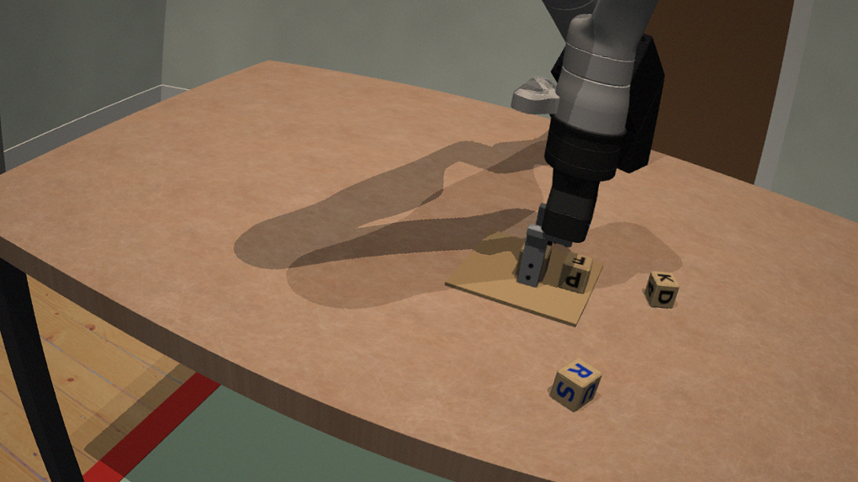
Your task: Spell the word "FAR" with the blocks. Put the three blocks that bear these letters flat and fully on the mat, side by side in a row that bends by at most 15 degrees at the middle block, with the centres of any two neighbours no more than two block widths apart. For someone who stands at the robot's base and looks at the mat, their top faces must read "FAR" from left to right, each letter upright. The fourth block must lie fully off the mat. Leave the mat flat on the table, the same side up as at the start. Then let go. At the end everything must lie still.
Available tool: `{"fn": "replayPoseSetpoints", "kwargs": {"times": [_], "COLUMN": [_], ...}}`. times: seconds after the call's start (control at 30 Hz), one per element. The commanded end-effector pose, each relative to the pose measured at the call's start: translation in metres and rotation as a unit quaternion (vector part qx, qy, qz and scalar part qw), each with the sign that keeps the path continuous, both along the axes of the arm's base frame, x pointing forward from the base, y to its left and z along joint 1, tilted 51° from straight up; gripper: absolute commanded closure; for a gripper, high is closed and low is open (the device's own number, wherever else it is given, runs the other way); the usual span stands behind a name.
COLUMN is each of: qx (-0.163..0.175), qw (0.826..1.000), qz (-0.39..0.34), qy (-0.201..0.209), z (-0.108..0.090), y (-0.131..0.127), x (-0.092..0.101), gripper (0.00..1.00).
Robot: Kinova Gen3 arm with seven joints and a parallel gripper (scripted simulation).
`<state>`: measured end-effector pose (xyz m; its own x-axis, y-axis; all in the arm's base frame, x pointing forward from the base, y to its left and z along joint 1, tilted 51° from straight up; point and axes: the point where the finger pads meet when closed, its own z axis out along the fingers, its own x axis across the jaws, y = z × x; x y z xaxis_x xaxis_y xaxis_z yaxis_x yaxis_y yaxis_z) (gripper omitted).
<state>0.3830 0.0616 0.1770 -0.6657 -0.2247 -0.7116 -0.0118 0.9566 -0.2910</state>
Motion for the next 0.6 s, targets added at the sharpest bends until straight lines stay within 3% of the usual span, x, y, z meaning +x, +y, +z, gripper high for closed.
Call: {"fn": "replayPoseSetpoints", "kwargs": {"times": [0.0, 0.57], "qx": [0.0, -0.004], "qw": [1.0, 1.0], "qz": [0.0, 0.002], "qy": [0.0, 0.001], "z": [0.0004, 0.0059], "y": [0.0003, 0.0018], "x": [0.0, -0.0066], "gripper": [0.13, 0.13]}}
